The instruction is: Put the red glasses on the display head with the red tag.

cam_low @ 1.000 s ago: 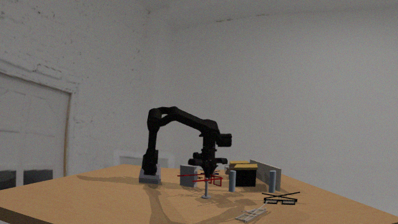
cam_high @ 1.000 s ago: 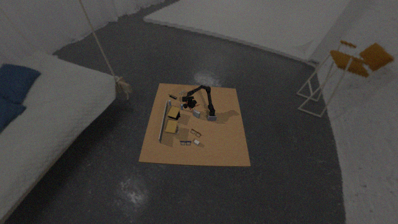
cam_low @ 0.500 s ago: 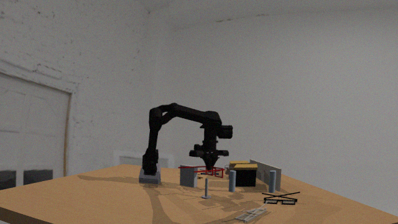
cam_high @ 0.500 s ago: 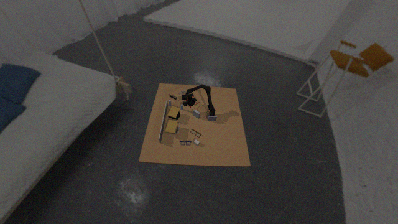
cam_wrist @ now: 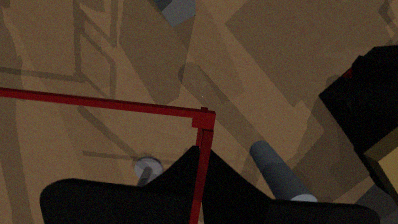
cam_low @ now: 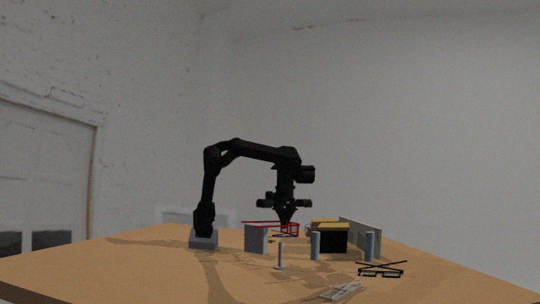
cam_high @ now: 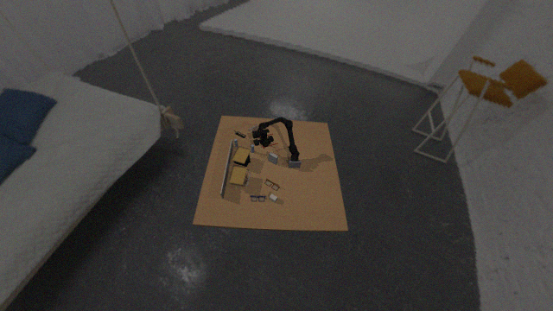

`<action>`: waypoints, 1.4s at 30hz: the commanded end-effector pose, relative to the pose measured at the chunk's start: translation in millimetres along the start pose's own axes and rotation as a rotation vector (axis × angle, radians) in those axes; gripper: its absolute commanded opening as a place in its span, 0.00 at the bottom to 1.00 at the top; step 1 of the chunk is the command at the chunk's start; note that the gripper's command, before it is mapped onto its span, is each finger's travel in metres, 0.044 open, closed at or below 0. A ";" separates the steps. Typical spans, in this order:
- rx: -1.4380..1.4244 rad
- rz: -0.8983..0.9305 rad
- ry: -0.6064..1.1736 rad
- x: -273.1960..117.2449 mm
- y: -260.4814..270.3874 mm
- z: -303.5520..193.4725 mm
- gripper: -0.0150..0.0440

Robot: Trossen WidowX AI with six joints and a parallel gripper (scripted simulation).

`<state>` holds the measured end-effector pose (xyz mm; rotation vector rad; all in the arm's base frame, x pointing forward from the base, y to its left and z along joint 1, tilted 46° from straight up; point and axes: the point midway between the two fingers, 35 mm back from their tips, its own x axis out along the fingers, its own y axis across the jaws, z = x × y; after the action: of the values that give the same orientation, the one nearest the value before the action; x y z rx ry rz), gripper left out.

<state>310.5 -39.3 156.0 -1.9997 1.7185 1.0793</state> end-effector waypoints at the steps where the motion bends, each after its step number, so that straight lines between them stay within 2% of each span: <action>1: 0.115 -0.001 -0.006 -0.4 -2.2 7.5 0.25; 42: 1.389 0.007 -0.024 -5.9 -15.7 61.2 0.25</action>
<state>305.8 4.2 119.9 -1.0968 1.6639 -0.1300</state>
